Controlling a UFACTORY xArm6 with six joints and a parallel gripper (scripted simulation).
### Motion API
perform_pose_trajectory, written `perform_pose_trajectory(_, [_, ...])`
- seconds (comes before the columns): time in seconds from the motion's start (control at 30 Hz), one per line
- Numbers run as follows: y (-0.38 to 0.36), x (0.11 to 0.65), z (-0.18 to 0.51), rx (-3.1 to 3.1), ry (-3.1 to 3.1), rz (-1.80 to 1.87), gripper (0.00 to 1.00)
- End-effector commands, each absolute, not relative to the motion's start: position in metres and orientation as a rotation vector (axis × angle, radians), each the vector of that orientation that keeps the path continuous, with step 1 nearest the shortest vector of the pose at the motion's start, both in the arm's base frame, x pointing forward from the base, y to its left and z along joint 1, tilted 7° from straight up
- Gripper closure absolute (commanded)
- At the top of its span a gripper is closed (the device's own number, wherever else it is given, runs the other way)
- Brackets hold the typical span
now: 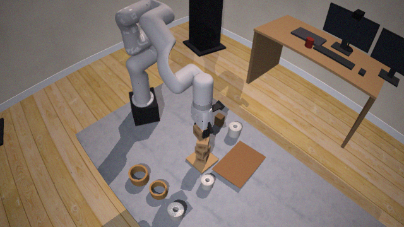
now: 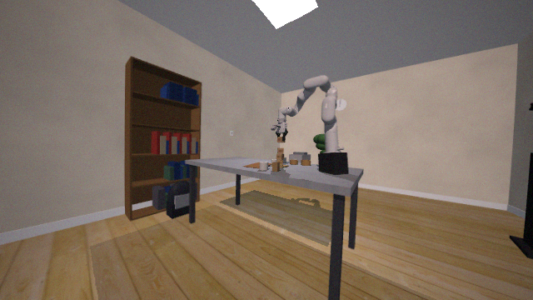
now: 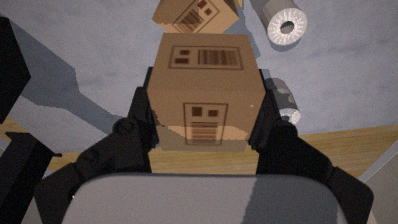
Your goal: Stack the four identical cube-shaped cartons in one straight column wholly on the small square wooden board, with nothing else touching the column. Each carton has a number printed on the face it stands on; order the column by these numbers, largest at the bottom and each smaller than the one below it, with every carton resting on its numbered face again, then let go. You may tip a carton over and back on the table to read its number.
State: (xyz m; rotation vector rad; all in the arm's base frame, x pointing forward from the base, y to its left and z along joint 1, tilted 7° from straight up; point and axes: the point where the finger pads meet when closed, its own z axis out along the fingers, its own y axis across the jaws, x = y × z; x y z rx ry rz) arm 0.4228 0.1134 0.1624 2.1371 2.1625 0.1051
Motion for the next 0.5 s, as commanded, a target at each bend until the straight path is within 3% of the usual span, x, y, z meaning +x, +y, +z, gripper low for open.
perform_pose_trajectory(0.0, [0.128,0.420,0.132,2.140,2.147,0.097,1.00])
perform_pose_trajectory(0.47, [0.128,0.421,0.118,2.140,2.148,0.097,1.00])
